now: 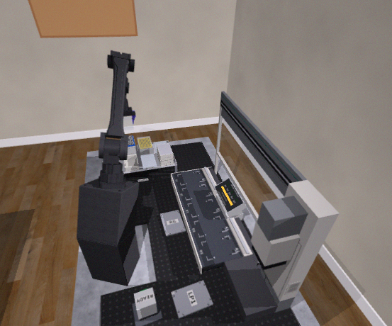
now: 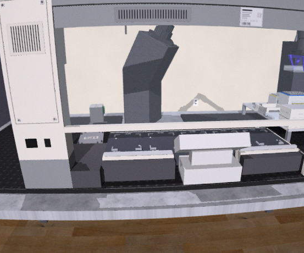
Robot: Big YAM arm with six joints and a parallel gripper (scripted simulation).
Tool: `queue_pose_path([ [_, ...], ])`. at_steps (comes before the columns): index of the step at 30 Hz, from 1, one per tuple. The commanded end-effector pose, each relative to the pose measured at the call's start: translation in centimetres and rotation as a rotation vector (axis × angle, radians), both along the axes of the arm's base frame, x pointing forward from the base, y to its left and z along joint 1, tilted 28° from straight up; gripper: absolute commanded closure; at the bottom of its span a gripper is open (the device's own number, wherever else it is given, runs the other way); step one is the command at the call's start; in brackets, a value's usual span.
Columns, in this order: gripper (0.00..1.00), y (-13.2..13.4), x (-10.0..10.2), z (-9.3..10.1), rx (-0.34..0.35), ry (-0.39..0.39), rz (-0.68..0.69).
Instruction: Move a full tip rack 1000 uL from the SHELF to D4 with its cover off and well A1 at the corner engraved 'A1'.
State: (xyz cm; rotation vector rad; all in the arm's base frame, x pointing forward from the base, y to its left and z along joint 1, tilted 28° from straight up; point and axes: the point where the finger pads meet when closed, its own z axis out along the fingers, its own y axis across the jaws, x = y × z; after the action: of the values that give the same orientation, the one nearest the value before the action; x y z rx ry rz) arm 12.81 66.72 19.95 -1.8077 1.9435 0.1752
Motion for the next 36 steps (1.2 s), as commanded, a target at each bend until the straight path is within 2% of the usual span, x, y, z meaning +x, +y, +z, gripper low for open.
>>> queue_pose_path([
  [1, 1.00, 0.2, -1.6, 4.6, 0.062, -0.008, 0.016],
  [8, 1.00, 0.2, -1.9, 6.7, 0.084, -0.009, 0.014],
  [10, 1.00, 0.2, -1.9, 6.7, 0.084, -0.010, 0.016],
  [11, 1.00, 0.1, -1.9, 6.5, 0.081, -0.010, 0.016],
  [14, 1.00, 0.2, -1.9, 4.1, 0.041, -0.005, 0.016],
  [15, 1.00, 0.1, -1.9, 4.0, 0.039, -0.005, 0.016],
  [36, 1.00, 0.1, -1.9, 4.0, 0.039, -0.005, 0.016],
])
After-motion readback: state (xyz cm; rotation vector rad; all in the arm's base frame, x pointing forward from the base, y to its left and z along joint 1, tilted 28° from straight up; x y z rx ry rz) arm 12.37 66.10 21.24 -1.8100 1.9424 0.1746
